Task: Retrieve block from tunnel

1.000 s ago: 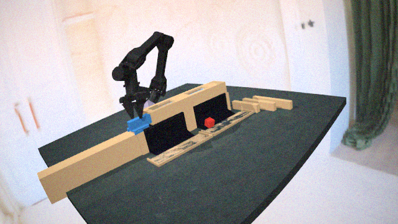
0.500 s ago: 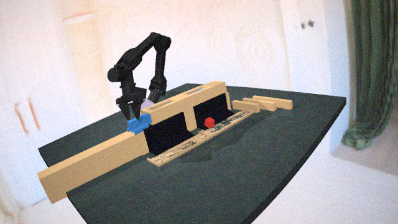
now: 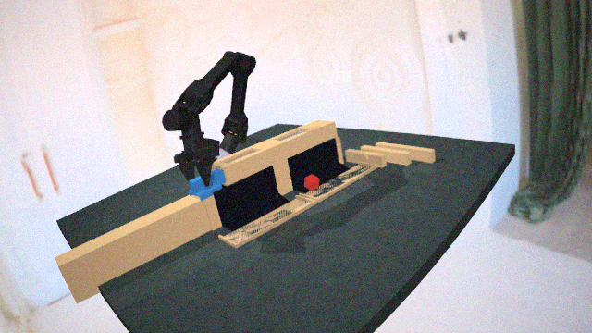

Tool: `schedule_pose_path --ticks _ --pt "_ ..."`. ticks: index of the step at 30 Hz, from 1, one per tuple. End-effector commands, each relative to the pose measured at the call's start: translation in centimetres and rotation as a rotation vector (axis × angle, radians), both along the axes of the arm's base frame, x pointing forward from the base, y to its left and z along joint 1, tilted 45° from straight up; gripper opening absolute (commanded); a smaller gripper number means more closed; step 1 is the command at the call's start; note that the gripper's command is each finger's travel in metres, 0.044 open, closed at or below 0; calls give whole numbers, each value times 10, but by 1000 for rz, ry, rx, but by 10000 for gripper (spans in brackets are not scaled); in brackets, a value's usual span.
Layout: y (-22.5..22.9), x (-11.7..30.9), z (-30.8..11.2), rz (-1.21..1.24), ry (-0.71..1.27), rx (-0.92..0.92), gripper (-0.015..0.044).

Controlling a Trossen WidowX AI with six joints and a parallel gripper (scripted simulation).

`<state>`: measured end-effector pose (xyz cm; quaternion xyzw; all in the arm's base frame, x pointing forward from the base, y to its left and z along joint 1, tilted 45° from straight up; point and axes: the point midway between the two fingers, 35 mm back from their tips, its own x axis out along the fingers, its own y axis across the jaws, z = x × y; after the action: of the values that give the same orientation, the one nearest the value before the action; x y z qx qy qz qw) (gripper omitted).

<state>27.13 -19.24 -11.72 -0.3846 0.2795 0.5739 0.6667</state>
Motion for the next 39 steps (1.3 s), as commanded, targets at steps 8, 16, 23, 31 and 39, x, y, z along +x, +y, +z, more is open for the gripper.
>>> schedule_pose_path --ticks 8,16,23,31,39 --pt "1 0 -1 0 0 0 256" --pt "1 0 -1 0 0 0 85" --pt "7 0 4 -1 0 1 0" --pt "27 -1 19 -4 1 4 0" --pt "16 0 14 -5 -1 -31 157"
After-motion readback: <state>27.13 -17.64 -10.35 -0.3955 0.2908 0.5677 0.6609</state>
